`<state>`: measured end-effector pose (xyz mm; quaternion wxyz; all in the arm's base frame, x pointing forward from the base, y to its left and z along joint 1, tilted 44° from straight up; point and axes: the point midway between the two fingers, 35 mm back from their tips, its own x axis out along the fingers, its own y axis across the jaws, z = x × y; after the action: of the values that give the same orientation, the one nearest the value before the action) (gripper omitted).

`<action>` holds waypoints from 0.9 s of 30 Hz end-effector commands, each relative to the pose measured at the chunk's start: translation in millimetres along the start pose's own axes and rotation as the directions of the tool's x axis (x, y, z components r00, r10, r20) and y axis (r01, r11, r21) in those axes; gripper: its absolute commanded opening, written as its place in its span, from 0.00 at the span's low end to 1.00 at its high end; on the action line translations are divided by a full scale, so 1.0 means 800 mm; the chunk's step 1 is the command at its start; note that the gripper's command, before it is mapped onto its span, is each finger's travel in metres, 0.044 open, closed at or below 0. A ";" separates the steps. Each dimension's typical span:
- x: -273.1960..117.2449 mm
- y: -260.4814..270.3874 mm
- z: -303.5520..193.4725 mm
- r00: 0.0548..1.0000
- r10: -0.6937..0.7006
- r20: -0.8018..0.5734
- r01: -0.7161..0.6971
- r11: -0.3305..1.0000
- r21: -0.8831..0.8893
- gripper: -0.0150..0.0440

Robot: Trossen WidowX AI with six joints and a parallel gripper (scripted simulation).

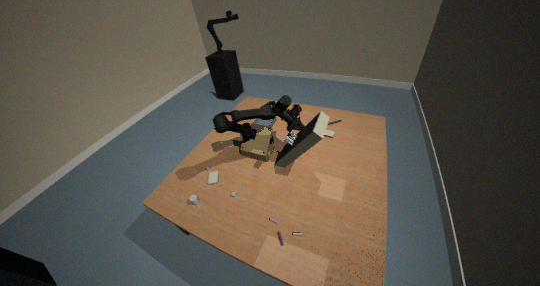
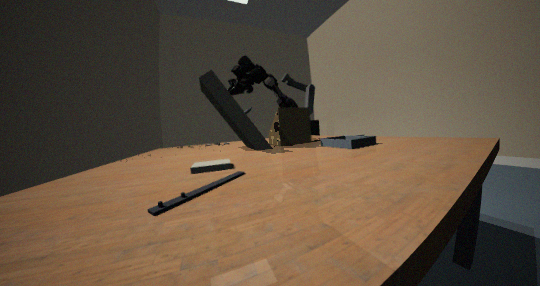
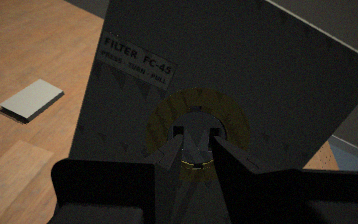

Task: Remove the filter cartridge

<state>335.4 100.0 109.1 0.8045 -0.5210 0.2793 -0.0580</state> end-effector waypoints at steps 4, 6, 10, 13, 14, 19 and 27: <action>0.003 0.001 0.000 1.000 0.003 -0.001 -0.003 1.000 -0.005 0.44; 0.005 0.001 0.000 1.000 0.003 -0.001 -0.003 1.000 -0.005 0.44; 0.006 0.001 0.000 1.000 0.003 -0.001 -0.003 1.000 -0.005 0.44; 0.006 0.001 0.000 1.000 0.003 -0.001 -0.003 1.000 -0.005 0.44; 0.006 0.001 0.000 1.000 0.003 -0.001 -0.003 1.000 -0.005 0.44; 0.006 0.001 0.000 1.000 0.003 -0.001 -0.003 1.000 -0.005 0.44; 0.014 0.001 0.000 1.000 0.003 -0.001 -0.003 1.000 -0.004 0.44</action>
<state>342.4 98.2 107.6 0.8063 -0.5199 0.2763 -0.0563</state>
